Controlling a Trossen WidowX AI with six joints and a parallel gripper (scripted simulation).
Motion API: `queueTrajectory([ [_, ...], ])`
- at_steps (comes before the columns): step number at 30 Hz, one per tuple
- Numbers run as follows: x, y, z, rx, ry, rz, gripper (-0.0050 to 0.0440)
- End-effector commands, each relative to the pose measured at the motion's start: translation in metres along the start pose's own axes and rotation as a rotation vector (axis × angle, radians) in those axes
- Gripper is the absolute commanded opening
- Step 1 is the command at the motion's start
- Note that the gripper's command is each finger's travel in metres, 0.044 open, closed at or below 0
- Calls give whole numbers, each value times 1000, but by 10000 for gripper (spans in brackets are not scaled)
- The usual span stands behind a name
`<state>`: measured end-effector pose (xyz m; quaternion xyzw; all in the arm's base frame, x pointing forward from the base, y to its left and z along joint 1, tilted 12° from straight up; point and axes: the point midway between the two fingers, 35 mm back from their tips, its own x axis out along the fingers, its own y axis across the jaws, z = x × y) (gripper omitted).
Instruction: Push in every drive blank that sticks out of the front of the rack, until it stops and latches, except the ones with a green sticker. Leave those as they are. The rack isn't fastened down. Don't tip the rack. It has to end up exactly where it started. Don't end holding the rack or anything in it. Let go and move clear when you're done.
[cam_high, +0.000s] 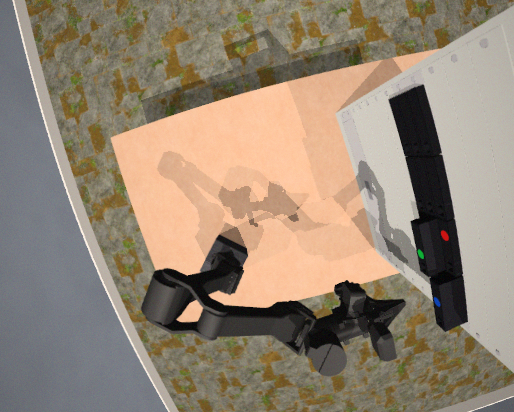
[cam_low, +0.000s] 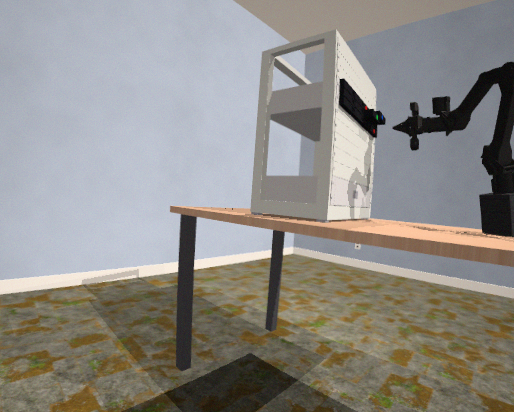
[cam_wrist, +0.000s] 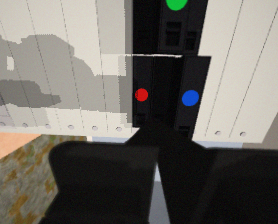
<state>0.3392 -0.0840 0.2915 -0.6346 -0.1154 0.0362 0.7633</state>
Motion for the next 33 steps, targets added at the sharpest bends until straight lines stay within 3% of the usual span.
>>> queueTrajectory([
  [1,-5,-29,5,-26,-8,-28,0],
  [6,-11,-54,8,-26,-8,-28,0],
  [10,-6,-54,8,-26,-8,-28,0],
  [15,24,-55,8,-26,-8,-28,0],
  [33,26,-55,8,-26,-8,-28,0],
])
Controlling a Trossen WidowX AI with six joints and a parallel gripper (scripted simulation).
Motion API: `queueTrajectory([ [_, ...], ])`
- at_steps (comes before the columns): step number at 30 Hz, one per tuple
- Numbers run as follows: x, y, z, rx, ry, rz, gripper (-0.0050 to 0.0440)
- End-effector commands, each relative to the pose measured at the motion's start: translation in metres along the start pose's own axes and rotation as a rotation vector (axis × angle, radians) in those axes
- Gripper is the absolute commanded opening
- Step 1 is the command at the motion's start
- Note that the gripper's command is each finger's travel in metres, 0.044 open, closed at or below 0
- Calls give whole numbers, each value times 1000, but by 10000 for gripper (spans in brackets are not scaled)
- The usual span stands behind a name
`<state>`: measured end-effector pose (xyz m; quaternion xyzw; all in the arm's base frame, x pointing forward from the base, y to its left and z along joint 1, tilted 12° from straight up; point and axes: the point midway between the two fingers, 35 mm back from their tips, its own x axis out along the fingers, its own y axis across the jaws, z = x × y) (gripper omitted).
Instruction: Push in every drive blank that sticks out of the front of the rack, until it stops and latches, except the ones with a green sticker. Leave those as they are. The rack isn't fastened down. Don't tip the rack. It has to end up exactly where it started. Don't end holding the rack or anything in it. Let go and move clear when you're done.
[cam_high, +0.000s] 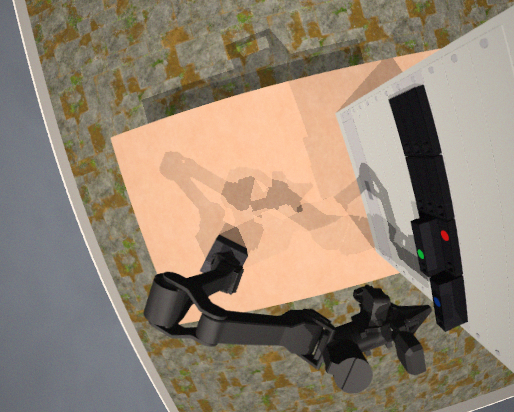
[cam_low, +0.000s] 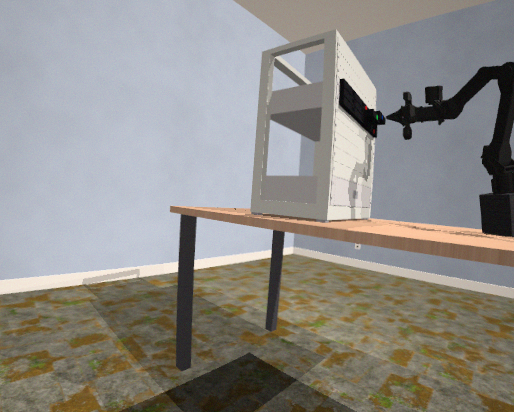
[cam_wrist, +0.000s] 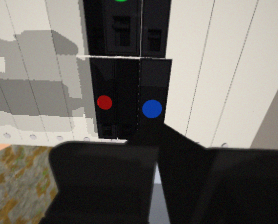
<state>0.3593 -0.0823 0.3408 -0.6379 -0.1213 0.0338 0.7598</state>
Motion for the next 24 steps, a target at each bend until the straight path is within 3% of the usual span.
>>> queueTrajectory([
  [1,0,-9,2,-16,-2,-17,0],
  [24,7,-10,1,-16,-2,-17,0],
])
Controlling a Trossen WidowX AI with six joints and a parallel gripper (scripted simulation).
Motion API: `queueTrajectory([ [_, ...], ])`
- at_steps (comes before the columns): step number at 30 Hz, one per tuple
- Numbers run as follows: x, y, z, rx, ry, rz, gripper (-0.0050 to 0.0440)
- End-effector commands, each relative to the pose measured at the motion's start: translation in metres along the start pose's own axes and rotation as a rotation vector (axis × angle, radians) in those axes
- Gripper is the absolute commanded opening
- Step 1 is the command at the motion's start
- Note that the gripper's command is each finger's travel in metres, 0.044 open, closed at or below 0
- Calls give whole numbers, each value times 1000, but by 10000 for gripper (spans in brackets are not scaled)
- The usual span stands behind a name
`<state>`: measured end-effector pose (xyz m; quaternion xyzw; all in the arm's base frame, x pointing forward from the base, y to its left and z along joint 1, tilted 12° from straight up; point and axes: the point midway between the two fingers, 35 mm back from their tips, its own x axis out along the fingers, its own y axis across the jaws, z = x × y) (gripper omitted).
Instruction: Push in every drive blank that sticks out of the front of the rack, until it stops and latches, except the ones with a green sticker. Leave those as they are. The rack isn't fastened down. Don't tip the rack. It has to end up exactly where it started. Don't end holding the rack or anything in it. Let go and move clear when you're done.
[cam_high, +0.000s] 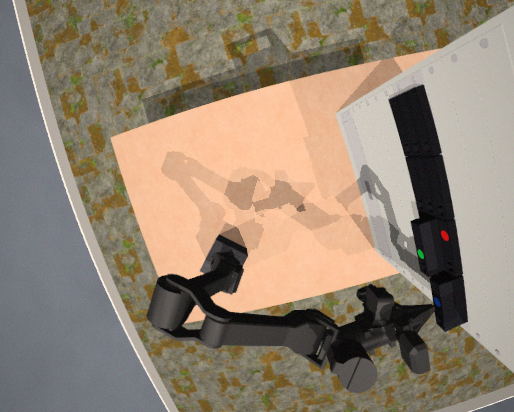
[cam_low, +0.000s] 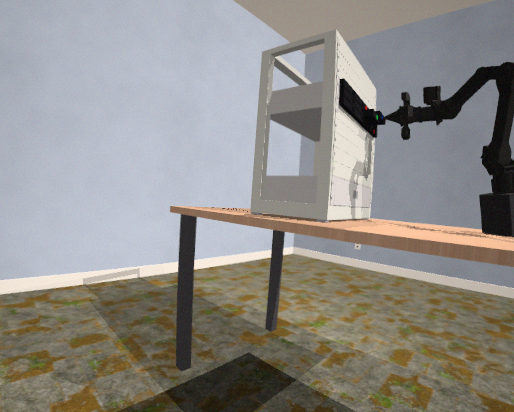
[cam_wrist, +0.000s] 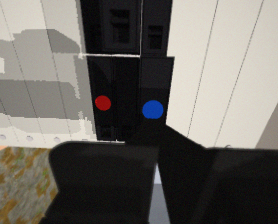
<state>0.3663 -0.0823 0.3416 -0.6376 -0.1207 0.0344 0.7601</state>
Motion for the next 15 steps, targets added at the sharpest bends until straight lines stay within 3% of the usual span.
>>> queueTrajectory([
  [1,0,-10,3,-17,-2,-19,0],
  [15,10,-10,3,-17,-2,-19,0],
])
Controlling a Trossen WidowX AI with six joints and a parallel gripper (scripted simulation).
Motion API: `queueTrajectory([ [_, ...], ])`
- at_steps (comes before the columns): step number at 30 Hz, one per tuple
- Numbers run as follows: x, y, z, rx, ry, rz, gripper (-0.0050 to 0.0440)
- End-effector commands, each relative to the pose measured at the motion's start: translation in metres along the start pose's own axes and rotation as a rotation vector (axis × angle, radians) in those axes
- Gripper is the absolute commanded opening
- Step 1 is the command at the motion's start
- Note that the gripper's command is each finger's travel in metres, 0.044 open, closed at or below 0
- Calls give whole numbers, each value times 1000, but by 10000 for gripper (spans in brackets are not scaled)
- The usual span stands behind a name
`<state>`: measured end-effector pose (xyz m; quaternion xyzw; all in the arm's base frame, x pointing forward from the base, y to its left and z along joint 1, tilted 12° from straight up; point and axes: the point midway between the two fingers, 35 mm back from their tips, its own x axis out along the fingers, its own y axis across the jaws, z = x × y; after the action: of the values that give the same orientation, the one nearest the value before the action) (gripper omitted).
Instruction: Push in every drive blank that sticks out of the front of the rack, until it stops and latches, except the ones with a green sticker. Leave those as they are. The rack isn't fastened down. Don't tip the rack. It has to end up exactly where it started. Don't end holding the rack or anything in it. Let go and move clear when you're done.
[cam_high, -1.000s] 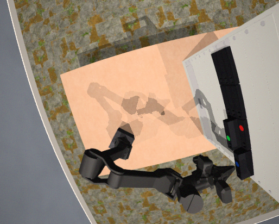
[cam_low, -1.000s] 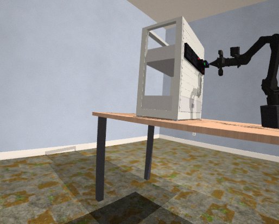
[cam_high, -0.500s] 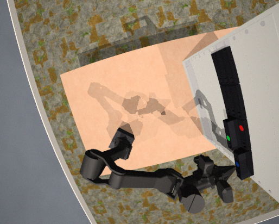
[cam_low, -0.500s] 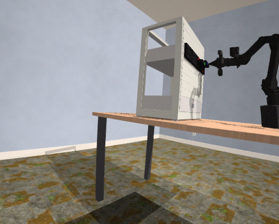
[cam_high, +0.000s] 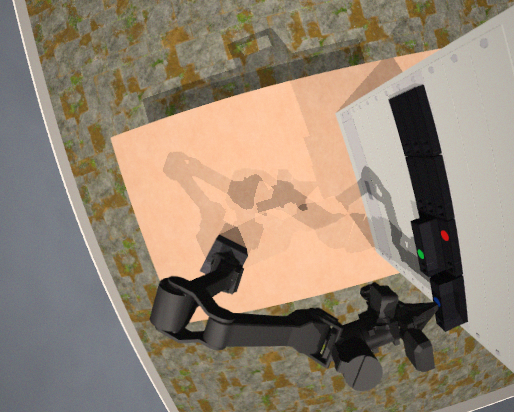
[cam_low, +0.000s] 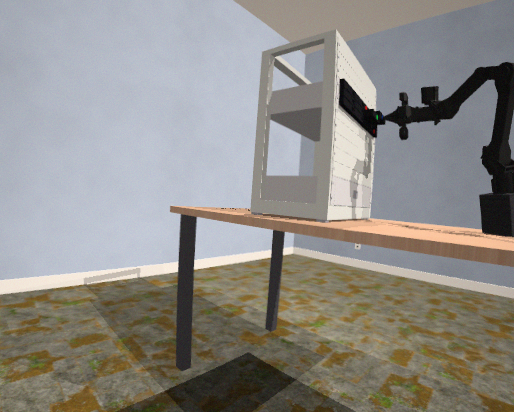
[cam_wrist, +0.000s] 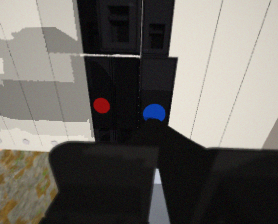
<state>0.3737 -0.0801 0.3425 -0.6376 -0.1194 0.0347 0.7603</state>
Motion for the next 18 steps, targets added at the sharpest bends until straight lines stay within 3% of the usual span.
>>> queueTrajectory([
  [1,2,-11,2,-17,-4,-21,0],
  [18,12,-12,2,-17,-4,-21,0],
])
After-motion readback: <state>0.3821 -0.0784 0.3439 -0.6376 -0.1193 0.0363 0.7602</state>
